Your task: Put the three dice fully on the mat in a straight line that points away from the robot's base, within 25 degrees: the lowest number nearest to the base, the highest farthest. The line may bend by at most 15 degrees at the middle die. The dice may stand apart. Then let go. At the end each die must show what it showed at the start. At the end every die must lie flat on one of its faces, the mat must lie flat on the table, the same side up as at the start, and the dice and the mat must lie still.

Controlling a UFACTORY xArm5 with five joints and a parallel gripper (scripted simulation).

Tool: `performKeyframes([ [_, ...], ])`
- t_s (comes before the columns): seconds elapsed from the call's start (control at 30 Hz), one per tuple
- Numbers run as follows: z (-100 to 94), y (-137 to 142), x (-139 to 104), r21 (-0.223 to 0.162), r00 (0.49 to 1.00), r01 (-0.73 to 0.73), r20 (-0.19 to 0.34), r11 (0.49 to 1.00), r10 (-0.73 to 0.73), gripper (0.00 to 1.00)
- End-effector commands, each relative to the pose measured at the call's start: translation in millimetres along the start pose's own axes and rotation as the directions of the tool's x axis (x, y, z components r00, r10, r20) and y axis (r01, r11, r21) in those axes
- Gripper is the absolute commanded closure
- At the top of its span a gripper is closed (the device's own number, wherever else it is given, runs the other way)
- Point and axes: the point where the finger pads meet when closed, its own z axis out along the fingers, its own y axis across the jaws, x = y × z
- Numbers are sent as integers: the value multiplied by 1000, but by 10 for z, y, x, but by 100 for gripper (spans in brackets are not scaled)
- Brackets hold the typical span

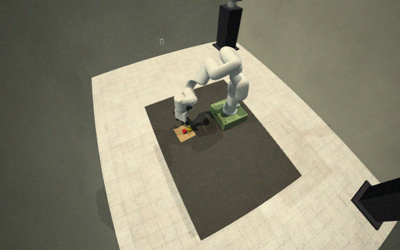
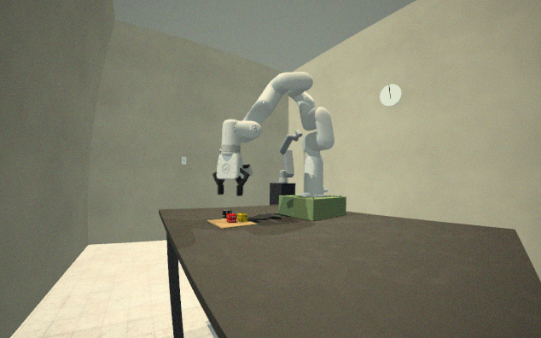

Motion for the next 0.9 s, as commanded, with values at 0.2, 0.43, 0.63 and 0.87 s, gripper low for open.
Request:
performKeyframes([
  [0.2,1,-134,106,3,952,306,2,952,-306,0],
  [0.43,9,-223,195,4,863,506,1,863,-506,0],
  [0.63,16,-293,269,4,758,652,0,758,-652,0],
  [0.87,23,-363,347,4,626,780,0,626,-780,0],
])
